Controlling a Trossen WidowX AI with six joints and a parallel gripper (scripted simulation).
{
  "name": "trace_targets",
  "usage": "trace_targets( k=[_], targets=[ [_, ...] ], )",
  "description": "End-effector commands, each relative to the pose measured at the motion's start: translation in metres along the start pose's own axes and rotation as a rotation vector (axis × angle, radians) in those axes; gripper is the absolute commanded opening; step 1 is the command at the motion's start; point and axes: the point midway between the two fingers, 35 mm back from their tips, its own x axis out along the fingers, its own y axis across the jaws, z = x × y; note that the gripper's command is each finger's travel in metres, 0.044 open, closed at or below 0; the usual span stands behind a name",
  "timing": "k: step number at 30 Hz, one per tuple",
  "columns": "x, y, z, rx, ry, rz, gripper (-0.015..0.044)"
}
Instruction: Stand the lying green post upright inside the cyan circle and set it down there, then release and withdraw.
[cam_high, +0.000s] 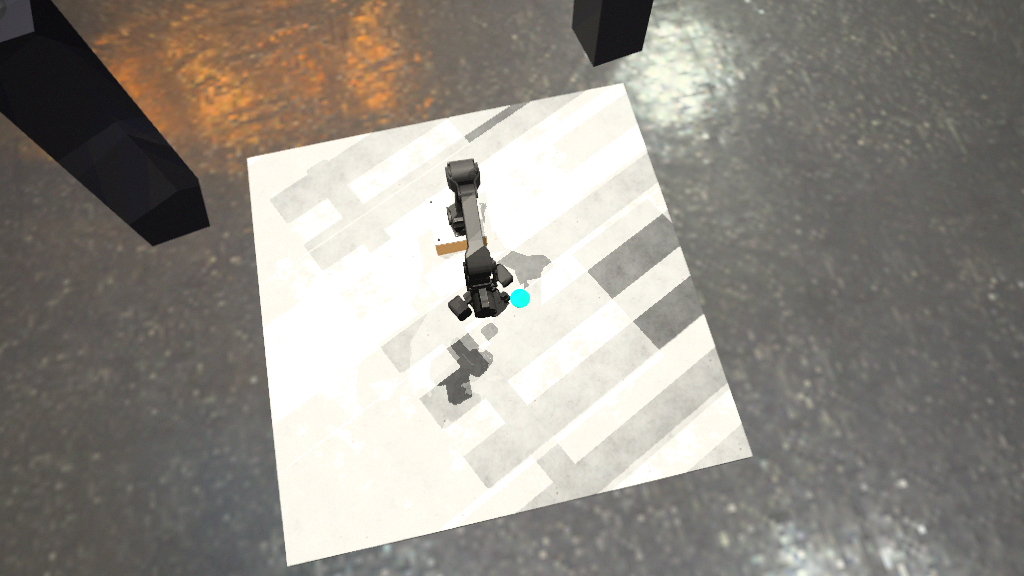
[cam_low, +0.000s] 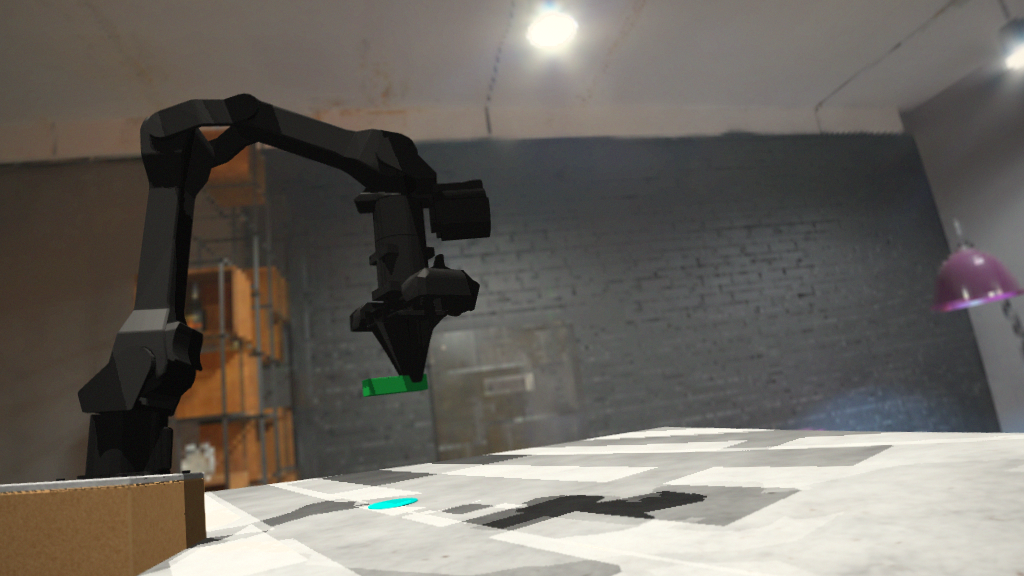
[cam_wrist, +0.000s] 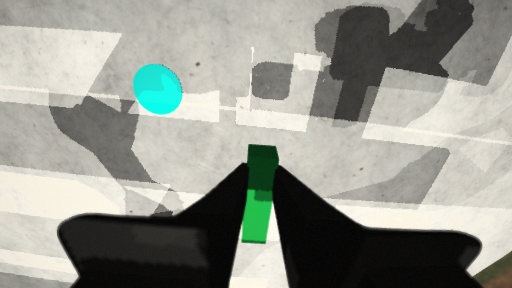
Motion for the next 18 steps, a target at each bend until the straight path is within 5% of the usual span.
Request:
trace_targets(
  k=[1,18],
  targets=[
    [-0.001,0.011,0.003,-0.069,0.003,-0.002,0.0023],
    [-0.005,0.059,0.016,-0.339,-0.002,0.004,0.0023]
  ],
)
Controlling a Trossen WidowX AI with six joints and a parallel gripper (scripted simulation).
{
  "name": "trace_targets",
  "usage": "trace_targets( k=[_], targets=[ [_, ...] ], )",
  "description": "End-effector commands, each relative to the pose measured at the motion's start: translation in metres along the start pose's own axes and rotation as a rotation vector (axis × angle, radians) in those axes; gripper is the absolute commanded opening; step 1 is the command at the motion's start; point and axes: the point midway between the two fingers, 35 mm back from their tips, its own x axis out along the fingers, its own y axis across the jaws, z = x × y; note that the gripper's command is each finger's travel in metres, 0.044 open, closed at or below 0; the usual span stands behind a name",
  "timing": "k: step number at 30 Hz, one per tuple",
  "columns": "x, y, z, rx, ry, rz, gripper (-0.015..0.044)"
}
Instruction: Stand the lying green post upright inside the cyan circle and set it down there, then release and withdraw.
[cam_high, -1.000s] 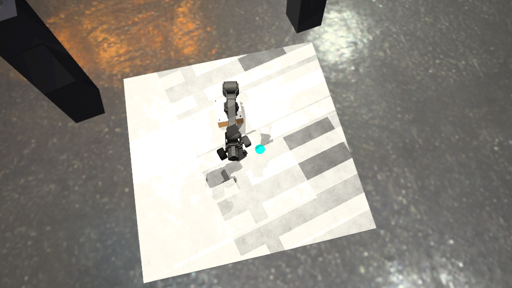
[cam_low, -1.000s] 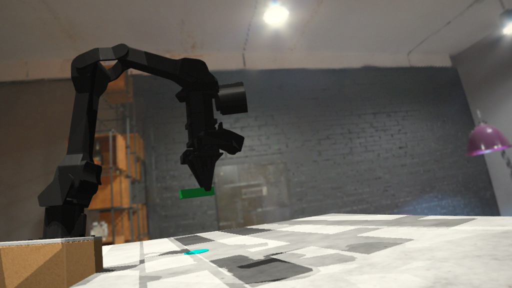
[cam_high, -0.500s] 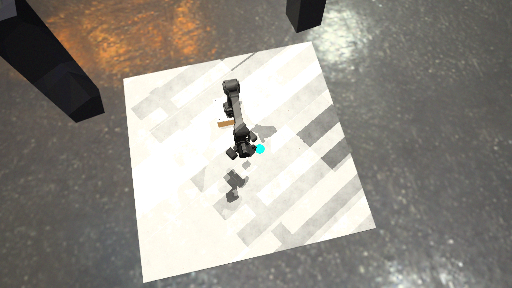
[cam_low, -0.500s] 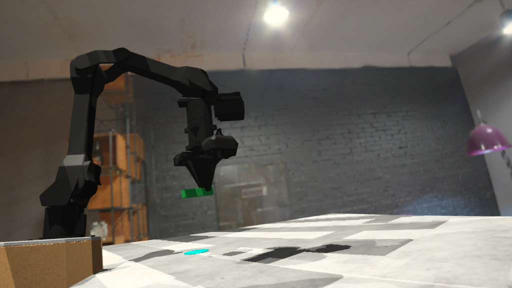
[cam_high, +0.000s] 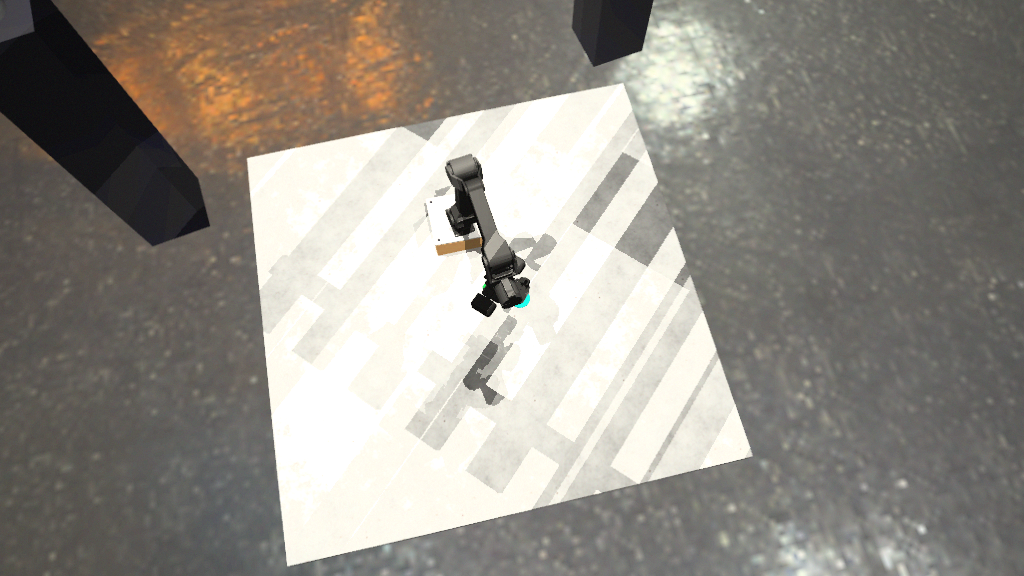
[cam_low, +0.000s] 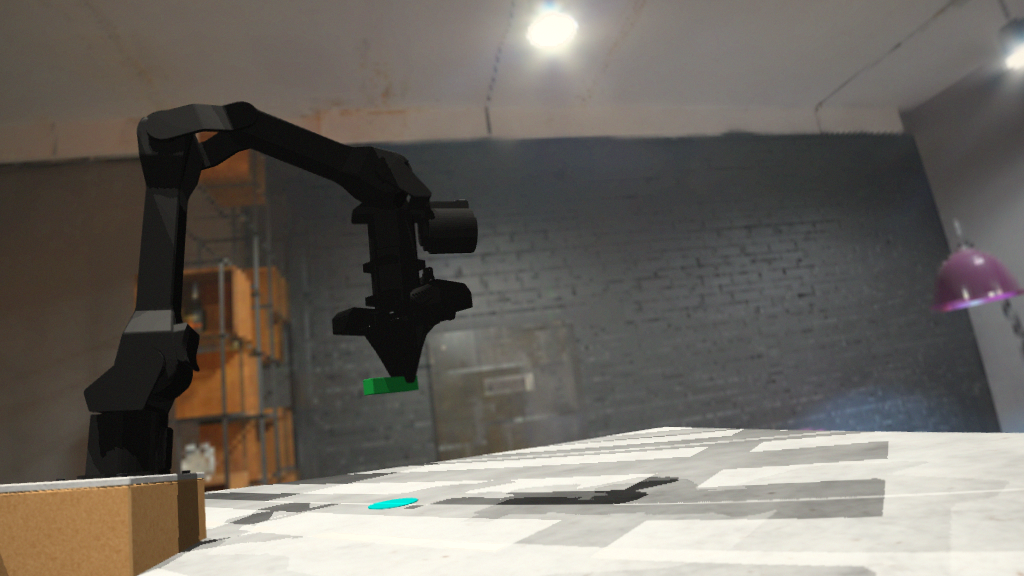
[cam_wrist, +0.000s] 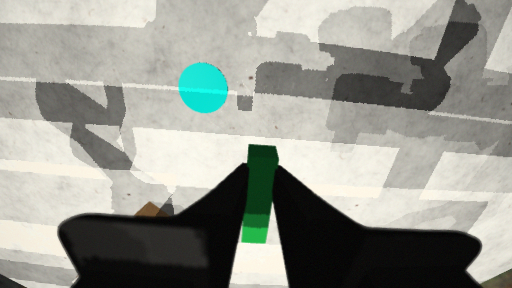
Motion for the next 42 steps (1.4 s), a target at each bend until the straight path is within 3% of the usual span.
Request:
trace_targets(
  k=[1,23,42],
  targets=[
    [-0.001,0.010,0.004,-0.069,0.003,-0.001,0.0023],
    [-0.007,0.068,0.024,-0.407,-0.008,0.006,0.0023],
    [0.008,0.063,0.039,-0.345,-0.107,0.028,0.0023]
  ],
)
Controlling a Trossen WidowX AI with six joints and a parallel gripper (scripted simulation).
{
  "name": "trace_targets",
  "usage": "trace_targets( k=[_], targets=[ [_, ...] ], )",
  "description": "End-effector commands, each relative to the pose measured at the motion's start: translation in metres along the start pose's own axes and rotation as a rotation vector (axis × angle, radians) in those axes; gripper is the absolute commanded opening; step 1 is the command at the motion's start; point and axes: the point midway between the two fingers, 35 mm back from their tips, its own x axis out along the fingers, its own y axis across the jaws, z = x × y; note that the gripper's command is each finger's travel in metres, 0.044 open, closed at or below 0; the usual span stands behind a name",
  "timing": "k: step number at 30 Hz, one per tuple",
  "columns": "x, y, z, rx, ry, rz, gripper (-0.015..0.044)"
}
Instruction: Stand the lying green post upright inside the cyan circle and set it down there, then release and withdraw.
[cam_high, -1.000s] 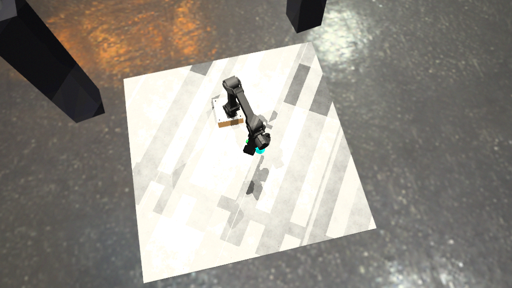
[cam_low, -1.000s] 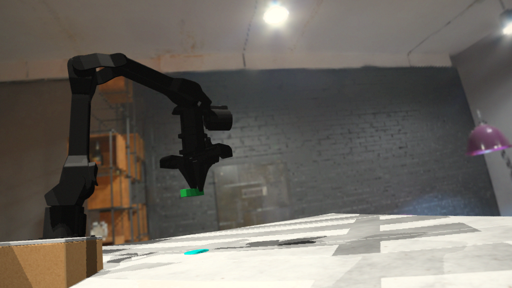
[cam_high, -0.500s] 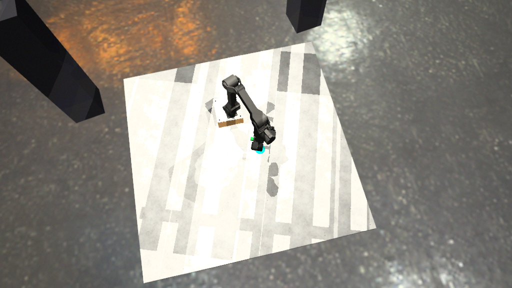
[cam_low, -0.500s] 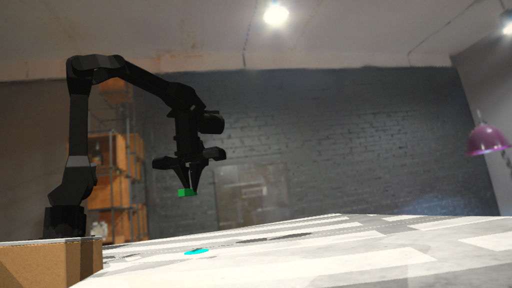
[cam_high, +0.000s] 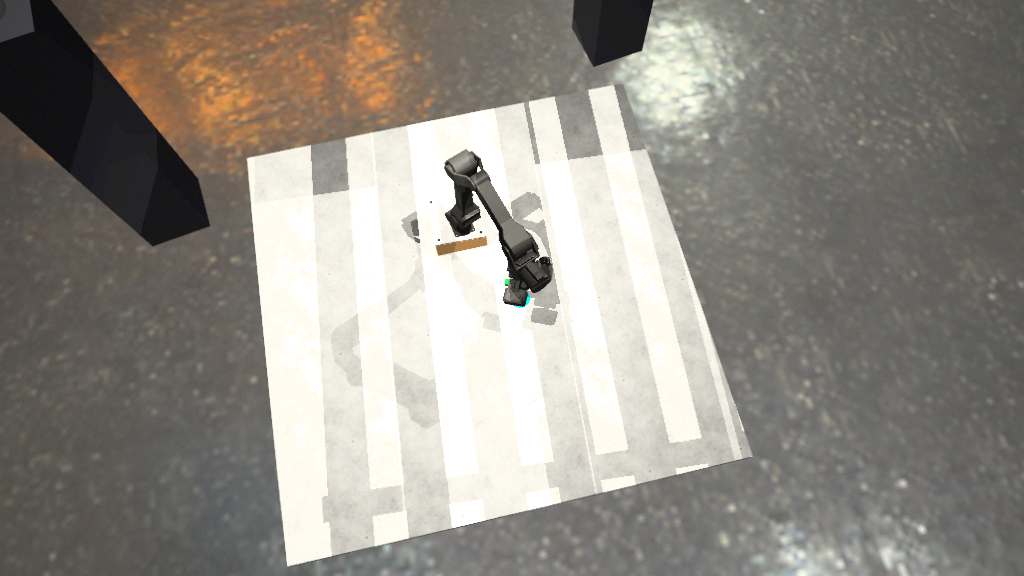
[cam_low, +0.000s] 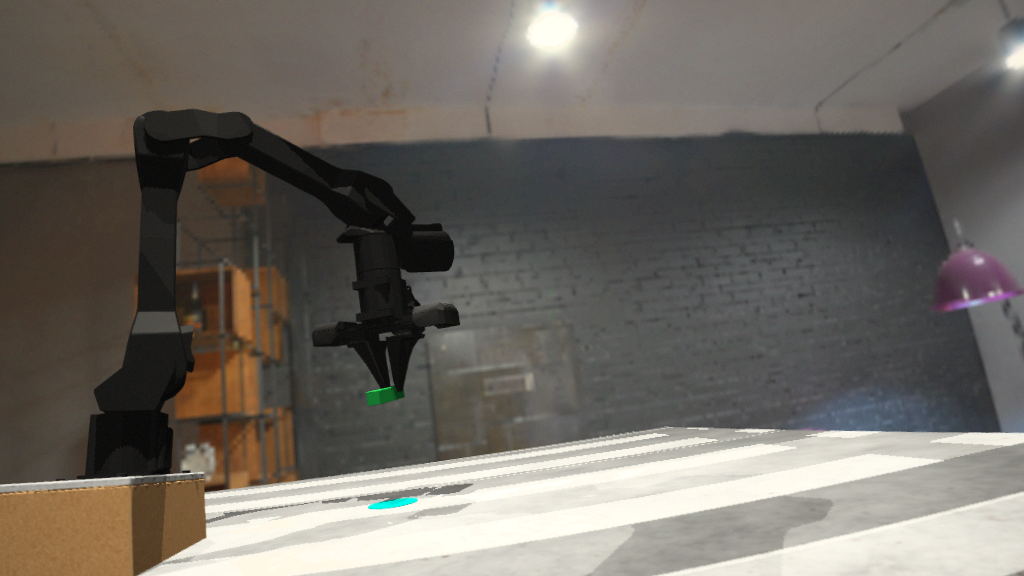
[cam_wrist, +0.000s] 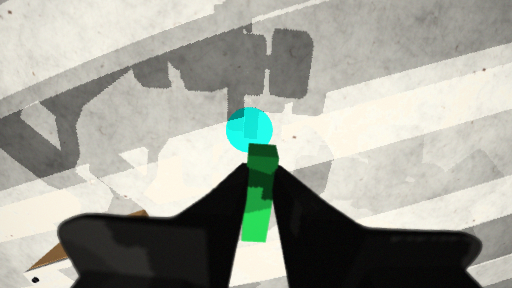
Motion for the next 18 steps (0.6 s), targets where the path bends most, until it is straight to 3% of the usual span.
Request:
trace_targets(
  k=[1,18],
  targets=[
    [0.004,-0.003,0.003,0.024,-0.030,0.003,0.0023],
    [0.020,-0.015,0.014,0.091,-0.148,0.003,0.0023]
  ],
)
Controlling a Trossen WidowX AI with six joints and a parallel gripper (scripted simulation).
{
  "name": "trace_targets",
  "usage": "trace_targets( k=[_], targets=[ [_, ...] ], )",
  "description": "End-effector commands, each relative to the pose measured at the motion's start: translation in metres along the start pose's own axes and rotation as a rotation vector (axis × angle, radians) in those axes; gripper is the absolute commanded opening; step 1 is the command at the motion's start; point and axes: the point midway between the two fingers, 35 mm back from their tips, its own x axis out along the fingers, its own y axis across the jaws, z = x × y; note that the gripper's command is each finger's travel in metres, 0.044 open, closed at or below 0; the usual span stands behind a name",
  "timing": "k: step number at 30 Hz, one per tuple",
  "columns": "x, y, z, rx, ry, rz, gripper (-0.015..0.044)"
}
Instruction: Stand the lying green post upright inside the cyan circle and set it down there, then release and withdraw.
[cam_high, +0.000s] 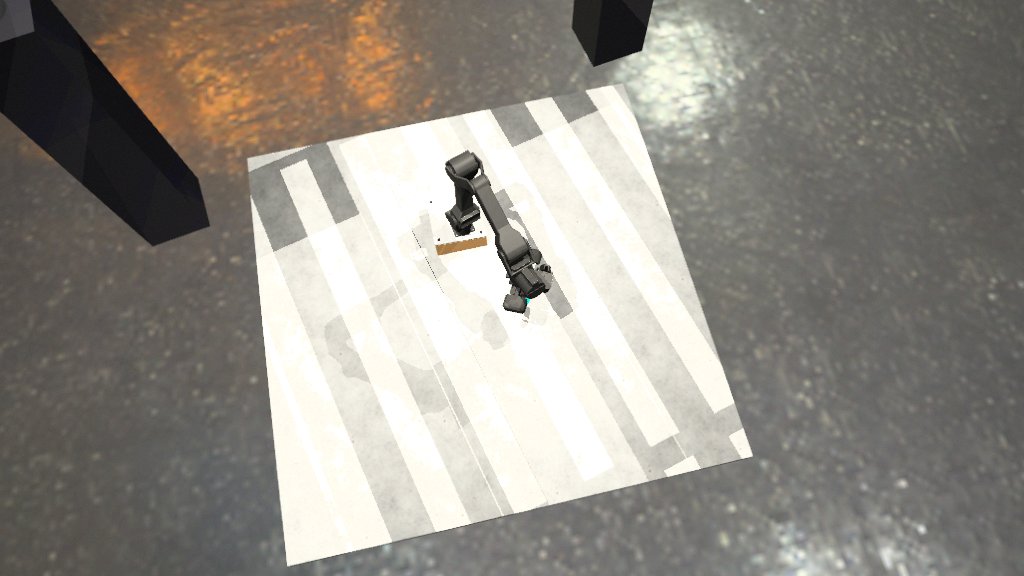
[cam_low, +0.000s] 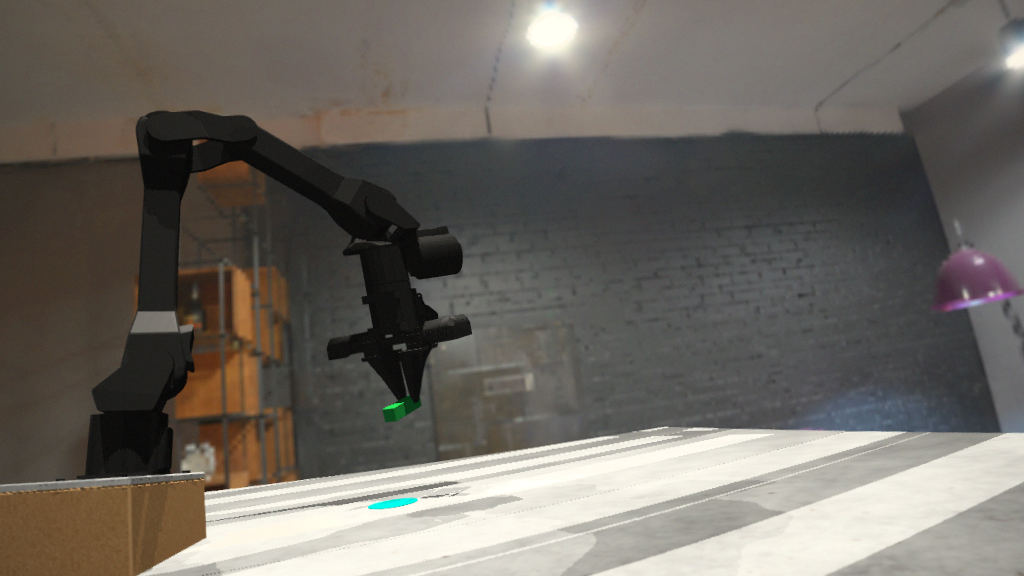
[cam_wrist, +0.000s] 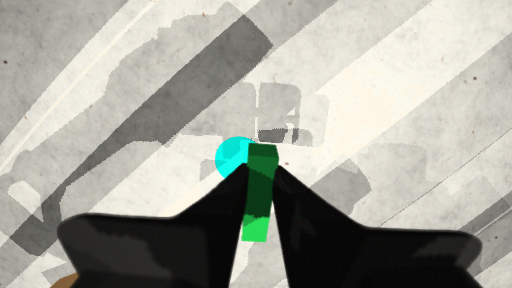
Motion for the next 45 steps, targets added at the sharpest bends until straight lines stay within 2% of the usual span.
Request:
trace_targets(
  k=[1,45],
  targets=[
    [0.004,-0.003,0.002,0.022,-0.030,0.003,0.0023],
    [0.031,-0.032,0.019,0.152,-0.330,0.007,0.0023]
  ],
)
